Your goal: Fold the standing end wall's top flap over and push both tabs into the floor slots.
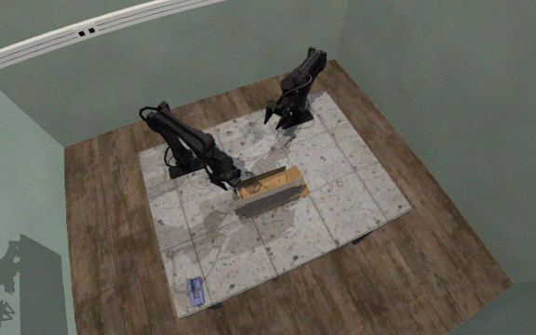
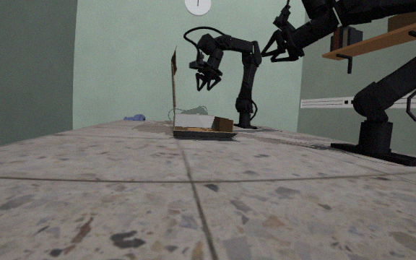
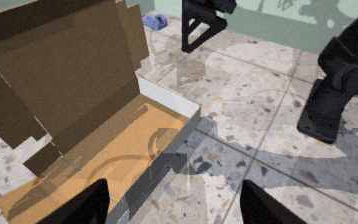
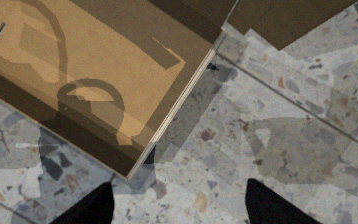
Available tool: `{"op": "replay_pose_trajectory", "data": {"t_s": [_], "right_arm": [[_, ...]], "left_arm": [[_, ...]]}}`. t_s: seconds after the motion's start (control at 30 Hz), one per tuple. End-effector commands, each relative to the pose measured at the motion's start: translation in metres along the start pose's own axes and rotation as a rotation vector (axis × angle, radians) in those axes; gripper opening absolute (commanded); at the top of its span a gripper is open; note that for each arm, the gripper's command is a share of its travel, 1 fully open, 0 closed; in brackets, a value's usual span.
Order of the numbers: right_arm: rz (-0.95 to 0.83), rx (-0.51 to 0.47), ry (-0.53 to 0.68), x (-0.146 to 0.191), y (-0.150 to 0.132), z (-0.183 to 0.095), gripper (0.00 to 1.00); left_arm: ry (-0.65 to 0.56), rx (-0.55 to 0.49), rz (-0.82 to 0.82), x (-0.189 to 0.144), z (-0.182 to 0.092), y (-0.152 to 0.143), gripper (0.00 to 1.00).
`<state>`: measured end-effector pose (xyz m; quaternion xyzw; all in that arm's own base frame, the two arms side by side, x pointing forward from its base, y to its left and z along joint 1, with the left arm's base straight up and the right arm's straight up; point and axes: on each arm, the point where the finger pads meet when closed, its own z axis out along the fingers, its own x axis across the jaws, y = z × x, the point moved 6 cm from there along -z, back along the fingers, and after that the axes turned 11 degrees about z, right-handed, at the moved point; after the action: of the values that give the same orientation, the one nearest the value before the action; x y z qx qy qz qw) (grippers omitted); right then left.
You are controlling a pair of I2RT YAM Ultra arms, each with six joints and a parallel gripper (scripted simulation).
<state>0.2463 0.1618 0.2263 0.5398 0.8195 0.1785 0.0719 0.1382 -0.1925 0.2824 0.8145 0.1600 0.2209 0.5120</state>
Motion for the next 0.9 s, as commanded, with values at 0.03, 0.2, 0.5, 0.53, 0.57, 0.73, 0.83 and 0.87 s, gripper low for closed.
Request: {"op": "replay_pose_trajectory", "data": {"t_s": [0.03,0.2,0.5,0.53,0.57,0.73,0.83,0.87], "right_arm": [[-0.011,-0.052,0.017,0.0014,0.0073,-0.0183,0.65],[-0.011,-0.052,0.017,0.0014,0.0073,-0.0183,0.65],[-0.011,-0.051,0.017,0.0014,0.0072,-0.0183,0.65],[-0.011,-0.051,0.017,0.0014,0.0072,-0.0183,0.65],[-0.011,-0.051,0.017,0.0014,0.0072,-0.0183,0.65],[-0.011,-0.051,0.017,0.0014,0.0072,-0.0183,0.65],[-0.011,-0.051,0.017,0.0014,0.0072,-0.0183,0.65],[-0.011,-0.051,0.017,0.0014,0.0072,-0.0183,0.65]], "left_arm": [[0.022,-0.014,-0.013,-0.0006,-0.0006,-0.0018,0.65],[0.025,-0.028,-0.013,0.0006,-0.0028,0.0037,0.65],[0.026,-0.029,-0.013,0.0006,-0.003,0.0038,0.65],[0.026,-0.029,-0.013,0.0006,-0.003,0.0038,0.65],[0.026,-0.029,-0.013,0.0006,-0.003,0.0038,0.65],[0.026,-0.029,-0.013,0.0006,-0.003,0.0038,0.65],[0.026,-0.029,-0.013,0.0006,-0.003,0.0038,0.65],[0.026,-0.029,-0.013,0.0006,-0.003,0.0038,0.65]]}}
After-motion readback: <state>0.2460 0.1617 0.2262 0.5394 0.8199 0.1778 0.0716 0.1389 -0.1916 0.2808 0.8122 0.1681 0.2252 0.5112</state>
